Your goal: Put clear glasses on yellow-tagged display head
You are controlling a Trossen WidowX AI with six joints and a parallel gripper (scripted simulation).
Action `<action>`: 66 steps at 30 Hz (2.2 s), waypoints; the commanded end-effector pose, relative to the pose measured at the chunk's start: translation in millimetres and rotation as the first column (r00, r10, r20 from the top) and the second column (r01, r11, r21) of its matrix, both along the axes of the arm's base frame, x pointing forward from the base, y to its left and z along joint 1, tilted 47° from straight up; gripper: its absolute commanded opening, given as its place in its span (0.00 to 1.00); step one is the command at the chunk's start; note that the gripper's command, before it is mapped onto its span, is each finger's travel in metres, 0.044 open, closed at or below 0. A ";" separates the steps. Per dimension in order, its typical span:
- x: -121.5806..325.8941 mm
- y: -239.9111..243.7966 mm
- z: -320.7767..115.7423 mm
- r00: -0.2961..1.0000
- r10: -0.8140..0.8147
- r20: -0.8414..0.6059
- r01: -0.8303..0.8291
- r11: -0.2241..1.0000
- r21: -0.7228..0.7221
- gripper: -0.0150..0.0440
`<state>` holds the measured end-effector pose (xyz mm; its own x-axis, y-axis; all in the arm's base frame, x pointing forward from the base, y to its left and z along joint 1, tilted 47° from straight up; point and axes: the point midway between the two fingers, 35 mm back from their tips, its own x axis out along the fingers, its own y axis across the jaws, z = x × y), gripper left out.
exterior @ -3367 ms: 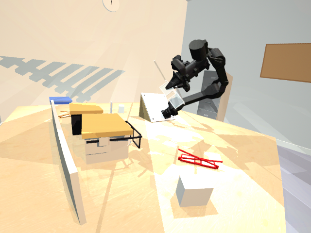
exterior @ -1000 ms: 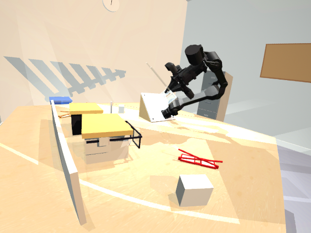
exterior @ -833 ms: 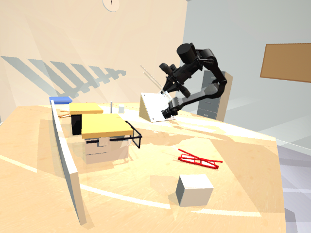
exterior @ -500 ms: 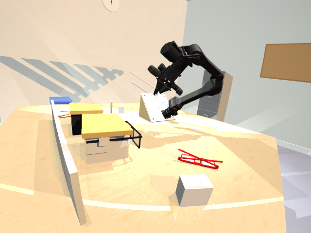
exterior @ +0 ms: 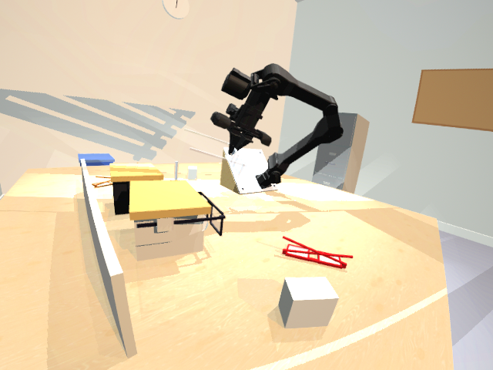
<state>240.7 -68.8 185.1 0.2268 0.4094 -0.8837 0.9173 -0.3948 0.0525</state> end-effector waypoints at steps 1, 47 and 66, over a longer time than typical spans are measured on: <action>4.3 -8.1 -8.8 0.999 0.038 -0.001 -0.038 0.999 0.030 0.25; 11.8 -33.2 -111.5 0.966 0.248 0.074 -0.258 0.909 0.328 0.25; 13.9 -20.1 -126.9 0.966 0.248 0.075 -0.259 0.908 0.328 0.25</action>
